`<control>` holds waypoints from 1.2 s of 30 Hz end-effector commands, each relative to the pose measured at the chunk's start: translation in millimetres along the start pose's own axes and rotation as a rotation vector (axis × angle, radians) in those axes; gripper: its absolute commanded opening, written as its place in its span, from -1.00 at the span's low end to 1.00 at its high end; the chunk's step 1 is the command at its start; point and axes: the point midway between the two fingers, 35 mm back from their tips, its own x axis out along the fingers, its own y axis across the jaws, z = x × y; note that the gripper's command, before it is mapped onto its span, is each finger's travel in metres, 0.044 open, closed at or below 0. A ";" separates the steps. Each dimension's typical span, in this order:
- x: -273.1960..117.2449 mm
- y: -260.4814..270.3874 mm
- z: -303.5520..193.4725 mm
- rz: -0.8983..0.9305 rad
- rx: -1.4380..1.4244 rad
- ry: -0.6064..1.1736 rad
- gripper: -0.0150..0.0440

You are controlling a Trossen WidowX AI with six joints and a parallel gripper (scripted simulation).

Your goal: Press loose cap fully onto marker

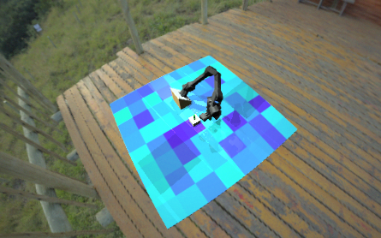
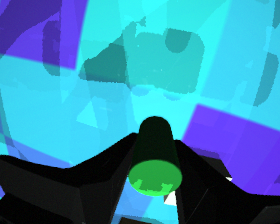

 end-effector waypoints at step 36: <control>-54.3 -82.4 -103.1 0.000 0.003 0.008 -0.49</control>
